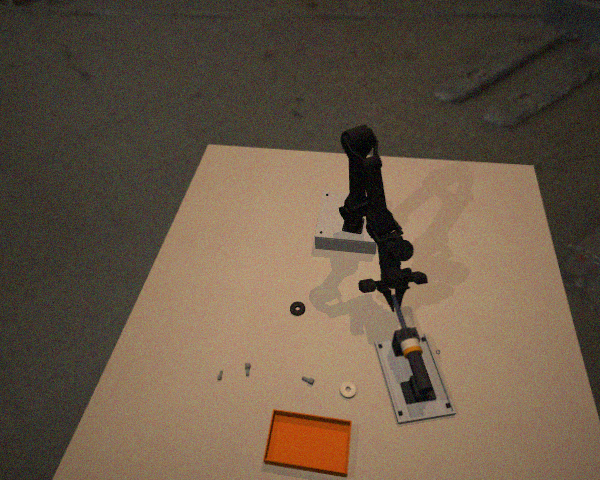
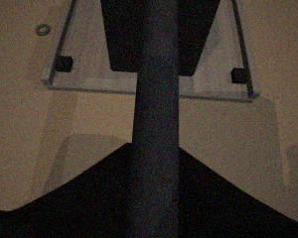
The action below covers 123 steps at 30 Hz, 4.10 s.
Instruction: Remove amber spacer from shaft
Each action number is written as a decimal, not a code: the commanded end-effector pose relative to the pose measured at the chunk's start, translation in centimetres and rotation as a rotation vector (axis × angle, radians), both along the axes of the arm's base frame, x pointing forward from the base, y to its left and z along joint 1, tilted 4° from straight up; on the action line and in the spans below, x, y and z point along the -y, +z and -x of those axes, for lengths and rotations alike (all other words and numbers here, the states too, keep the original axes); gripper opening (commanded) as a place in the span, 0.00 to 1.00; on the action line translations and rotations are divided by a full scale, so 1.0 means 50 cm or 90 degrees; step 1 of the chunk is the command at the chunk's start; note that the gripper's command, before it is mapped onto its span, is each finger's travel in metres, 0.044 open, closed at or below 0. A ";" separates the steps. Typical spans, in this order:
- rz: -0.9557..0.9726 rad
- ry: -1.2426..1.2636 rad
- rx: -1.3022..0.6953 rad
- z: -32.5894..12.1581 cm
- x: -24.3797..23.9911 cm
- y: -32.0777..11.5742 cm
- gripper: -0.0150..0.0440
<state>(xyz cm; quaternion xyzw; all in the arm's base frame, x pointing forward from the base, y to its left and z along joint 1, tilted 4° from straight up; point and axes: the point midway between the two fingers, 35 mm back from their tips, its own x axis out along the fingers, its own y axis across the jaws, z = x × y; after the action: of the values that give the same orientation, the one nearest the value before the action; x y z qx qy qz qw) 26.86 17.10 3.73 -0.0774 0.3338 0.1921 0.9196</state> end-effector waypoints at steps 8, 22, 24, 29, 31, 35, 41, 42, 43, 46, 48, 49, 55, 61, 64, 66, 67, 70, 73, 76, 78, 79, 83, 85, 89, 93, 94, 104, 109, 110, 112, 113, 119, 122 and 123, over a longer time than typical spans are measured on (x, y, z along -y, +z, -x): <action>0.000 -0.003 0.000 0.003 0.002 0.000 0.25; 0.000 -0.003 0.000 0.006 0.004 -0.001 0.25; 0.000 -0.003 0.000 0.006 0.004 -0.001 0.25; 0.000 -0.003 0.000 0.008 0.004 -0.001 0.25; 0.000 -0.003 0.000 0.008 0.005 -0.001 0.25; 0.000 -0.003 0.000 0.009 0.005 -0.001 0.25; 0.000 -0.003 0.000 0.010 0.006 -0.001 0.25; 0.000 -0.003 0.000 0.011 0.006 -0.001 0.25; 0.000 -0.003 0.000 0.011 0.006 -0.001 0.25; 0.000 -0.003 0.000 0.012 0.006 -0.001 0.25; 0.000 -0.003 0.000 0.012 0.006 -0.001 0.25; 0.000 -0.003 0.000 0.012 0.006 -0.001 0.25; 0.000 -0.003 0.000 0.014 0.007 -0.001 0.25; 0.000 -0.003 0.000 0.015 0.008 -0.002 0.25; 0.000 -0.003 0.000 0.016 0.008 -0.002 0.25; 0.000 -0.003 0.000 0.016 0.008 -0.002 0.25; 0.000 -0.003 0.000 0.016 0.008 -0.002 0.25; 0.000 -0.003 0.000 0.017 0.009 -0.002 0.25; 0.000 -0.003 0.000 0.018 0.009 -0.002 0.25; 0.000 -0.003 0.000 0.019 0.009 -0.002 0.25; 0.000 -0.003 0.000 0.019 0.009 -0.002 0.25; 0.000 -0.003 0.000 0.019 0.010 -0.002 0.25; 0.000 -0.003 0.000 0.020 0.010 -0.002 0.25; 0.000 -0.003 0.000 0.021 0.010 -0.002 0.25; 0.000 -0.003 0.000 0.022 0.011 -0.002 0.25; 0.000 -0.003 0.000 0.023 0.011 -0.002 0.25; 0.000 -0.003 0.000 0.023 0.011 -0.002 0.25; 0.000 -0.003 0.000 0.025 0.012 -0.003 0.25; 0.000 -0.003 0.000 0.026 0.013 -0.003 0.25; 0.000 -0.003 0.000 0.027 0.013 -0.003 0.25; 0.000 -0.003 0.000 0.027 0.013 -0.003 0.25; 0.000 -0.003 0.000 0.027 0.013 -0.003 0.25; 0.000 -0.003 0.000 0.029 0.014 -0.003 0.25; 0.000 -0.003 0.000 0.029 0.014 -0.003 0.25; 0.000 -0.003 0.000 0.030 0.014 -0.003 0.25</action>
<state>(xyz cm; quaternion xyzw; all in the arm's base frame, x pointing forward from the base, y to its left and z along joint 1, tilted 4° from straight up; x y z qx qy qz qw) 25.41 16.48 3.58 -0.0774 0.3344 0.1923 0.9194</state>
